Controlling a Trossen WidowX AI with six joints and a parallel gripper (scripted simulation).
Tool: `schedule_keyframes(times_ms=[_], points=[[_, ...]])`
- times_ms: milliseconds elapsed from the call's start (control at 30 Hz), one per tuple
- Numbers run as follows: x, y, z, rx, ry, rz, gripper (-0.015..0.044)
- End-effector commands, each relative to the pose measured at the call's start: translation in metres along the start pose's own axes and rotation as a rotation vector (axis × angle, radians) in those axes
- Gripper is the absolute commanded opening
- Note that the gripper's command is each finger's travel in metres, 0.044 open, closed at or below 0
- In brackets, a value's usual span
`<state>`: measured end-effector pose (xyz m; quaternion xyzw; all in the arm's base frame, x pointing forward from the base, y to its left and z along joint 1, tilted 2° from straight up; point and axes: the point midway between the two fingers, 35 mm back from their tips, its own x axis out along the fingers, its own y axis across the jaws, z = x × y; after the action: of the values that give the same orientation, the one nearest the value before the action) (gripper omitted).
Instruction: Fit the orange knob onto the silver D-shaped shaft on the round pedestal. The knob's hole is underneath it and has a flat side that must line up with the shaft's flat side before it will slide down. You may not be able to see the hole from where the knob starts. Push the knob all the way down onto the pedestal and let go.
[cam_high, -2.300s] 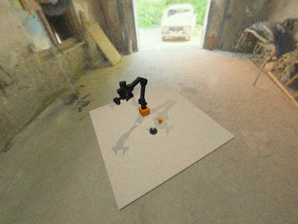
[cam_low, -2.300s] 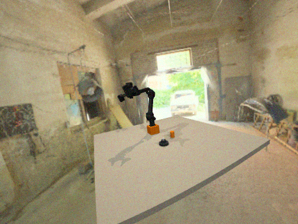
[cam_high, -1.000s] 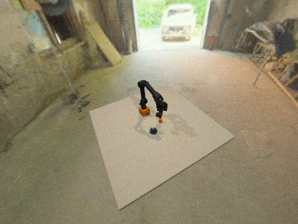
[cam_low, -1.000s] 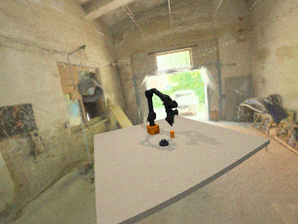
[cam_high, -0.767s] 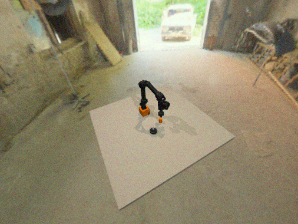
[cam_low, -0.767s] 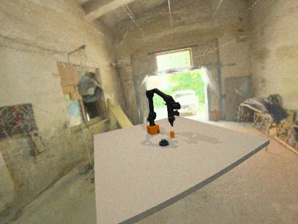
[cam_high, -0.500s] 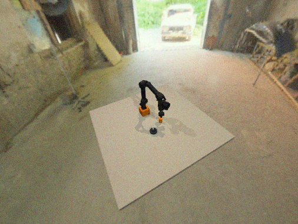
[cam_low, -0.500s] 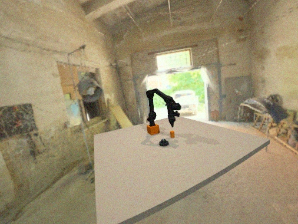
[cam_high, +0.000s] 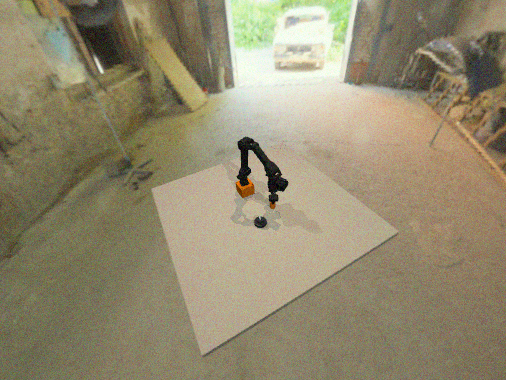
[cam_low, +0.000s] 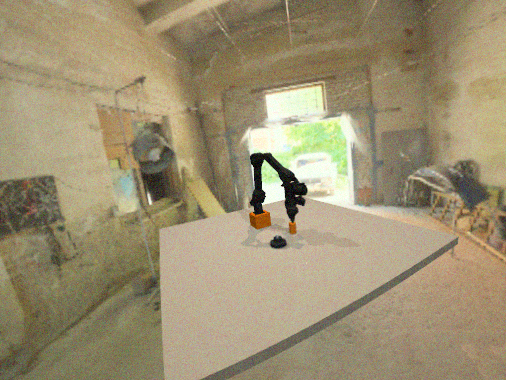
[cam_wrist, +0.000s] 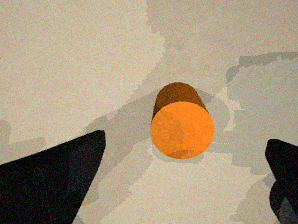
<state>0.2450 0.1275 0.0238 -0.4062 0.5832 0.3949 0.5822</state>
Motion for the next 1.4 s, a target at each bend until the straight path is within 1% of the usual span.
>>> schedule_keyframes(times_ms=[0, 1333, 1367], points=[[0.007, -0.001, 0.0, -0.004, 0.003, -0.001, 0.044], [0.069, 0.0, -0.002, -0.003, 0.003, -0.003, 0.044], [0.069, 0.0, -0.002, -0.003, 0.003, -0.003, 0.0414]])
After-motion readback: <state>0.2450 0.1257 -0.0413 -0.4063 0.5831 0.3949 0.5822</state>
